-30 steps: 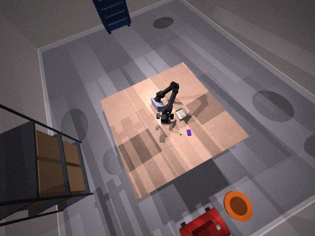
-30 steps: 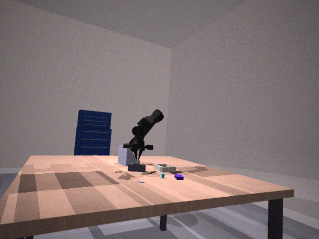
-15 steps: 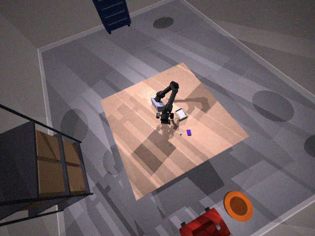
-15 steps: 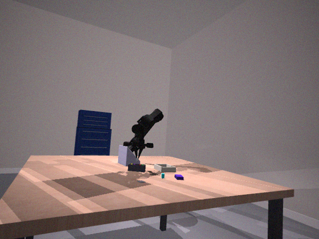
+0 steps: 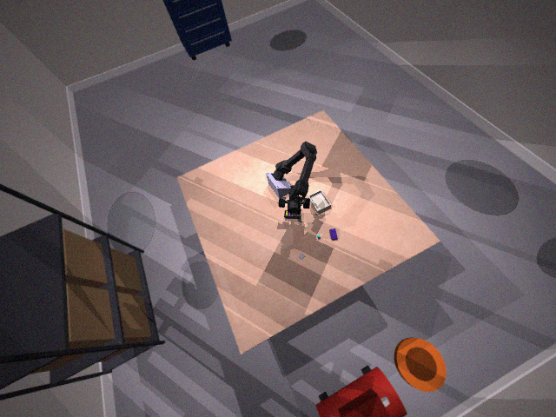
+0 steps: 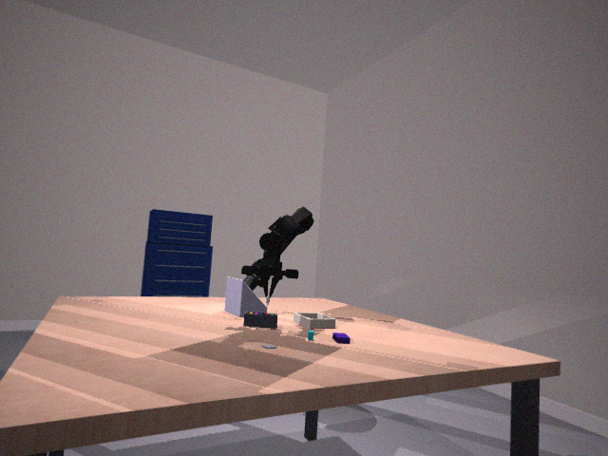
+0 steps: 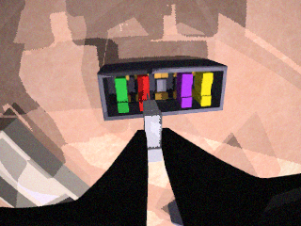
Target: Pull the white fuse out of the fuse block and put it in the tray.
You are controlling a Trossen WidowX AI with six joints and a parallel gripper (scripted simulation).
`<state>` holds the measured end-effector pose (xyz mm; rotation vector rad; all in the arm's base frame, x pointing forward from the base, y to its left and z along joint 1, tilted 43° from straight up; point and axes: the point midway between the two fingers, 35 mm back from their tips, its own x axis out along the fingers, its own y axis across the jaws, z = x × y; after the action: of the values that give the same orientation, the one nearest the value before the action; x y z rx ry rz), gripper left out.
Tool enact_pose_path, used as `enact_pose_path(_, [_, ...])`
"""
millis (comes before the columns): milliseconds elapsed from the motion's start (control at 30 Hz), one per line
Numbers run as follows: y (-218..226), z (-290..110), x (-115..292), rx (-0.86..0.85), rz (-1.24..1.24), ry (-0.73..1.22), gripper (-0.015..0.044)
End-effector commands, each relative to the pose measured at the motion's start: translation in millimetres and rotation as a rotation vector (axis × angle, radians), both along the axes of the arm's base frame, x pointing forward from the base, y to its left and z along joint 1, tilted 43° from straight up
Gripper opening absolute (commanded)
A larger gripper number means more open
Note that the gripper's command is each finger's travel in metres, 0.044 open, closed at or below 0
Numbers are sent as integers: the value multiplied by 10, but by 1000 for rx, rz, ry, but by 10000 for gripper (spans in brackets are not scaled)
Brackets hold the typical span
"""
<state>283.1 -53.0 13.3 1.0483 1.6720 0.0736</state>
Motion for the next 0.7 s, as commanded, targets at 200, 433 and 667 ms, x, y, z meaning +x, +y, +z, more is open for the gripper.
enact_pose_path(200, [465,463,172,-11,-4,-12,0])
enact_pose_path(433, [852,804,191,-6,-4,-14,0])
enact_pose_path(667, [1246,1147,119,12,0,-14,0])
